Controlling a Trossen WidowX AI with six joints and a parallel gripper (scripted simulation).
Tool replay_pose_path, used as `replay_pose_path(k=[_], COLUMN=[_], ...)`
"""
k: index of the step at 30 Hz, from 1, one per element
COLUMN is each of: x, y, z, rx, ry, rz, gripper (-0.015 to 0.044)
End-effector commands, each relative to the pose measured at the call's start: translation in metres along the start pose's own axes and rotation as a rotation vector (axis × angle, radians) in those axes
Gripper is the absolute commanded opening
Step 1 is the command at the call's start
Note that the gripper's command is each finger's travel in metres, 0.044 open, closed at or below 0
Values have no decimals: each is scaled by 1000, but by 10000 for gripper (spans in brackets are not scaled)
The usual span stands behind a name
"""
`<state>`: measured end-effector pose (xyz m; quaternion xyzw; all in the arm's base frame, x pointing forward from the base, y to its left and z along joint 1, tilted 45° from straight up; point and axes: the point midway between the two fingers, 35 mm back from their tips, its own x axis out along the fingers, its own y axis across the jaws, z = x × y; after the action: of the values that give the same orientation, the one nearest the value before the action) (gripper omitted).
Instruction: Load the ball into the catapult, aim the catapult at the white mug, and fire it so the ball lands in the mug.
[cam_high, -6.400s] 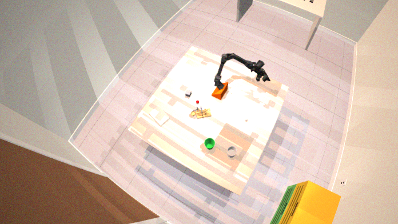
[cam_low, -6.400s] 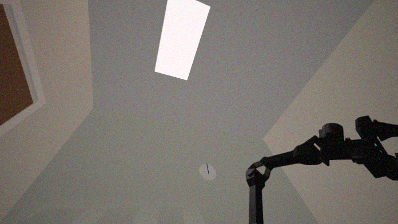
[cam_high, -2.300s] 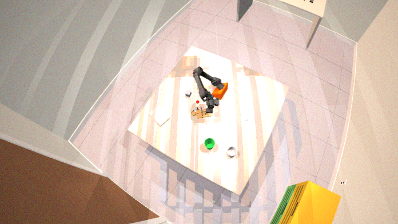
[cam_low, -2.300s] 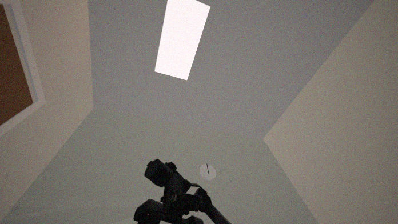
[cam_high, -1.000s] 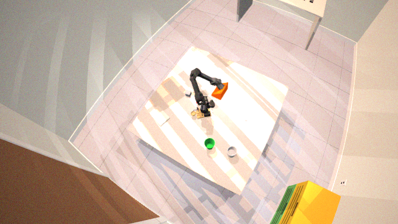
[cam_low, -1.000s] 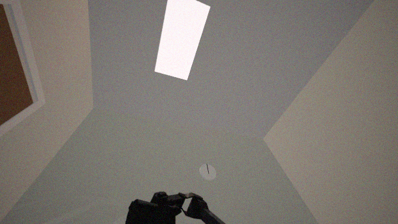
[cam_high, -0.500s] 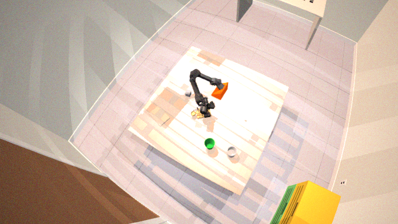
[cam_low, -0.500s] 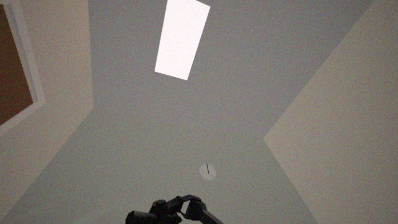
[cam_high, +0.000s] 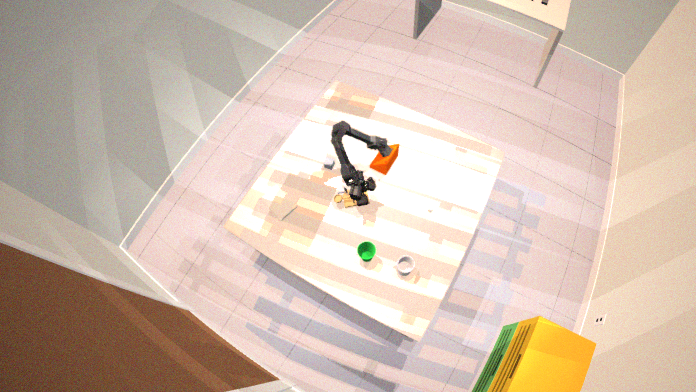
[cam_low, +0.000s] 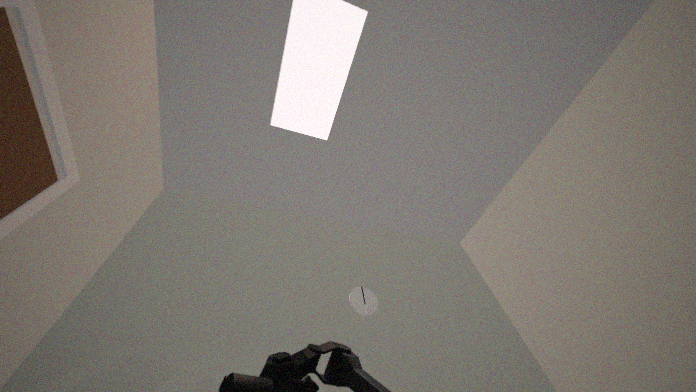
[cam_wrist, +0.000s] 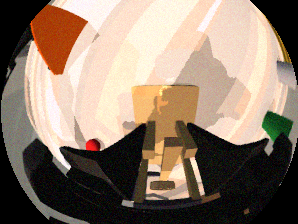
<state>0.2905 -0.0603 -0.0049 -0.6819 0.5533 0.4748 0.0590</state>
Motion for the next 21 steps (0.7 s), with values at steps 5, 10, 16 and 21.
replay_pose_path(k=[5, 10, 16, 21], x=[0, -39, -51, -56], y=[-1, -1, -6, -44], z=[0, 0, 3, 29], rx=[3, 1, 22, 178], ry=[1, -2, -3, -11], rz=[-4, -3, -3, -12], gripper=[118, 6, 0, 0])
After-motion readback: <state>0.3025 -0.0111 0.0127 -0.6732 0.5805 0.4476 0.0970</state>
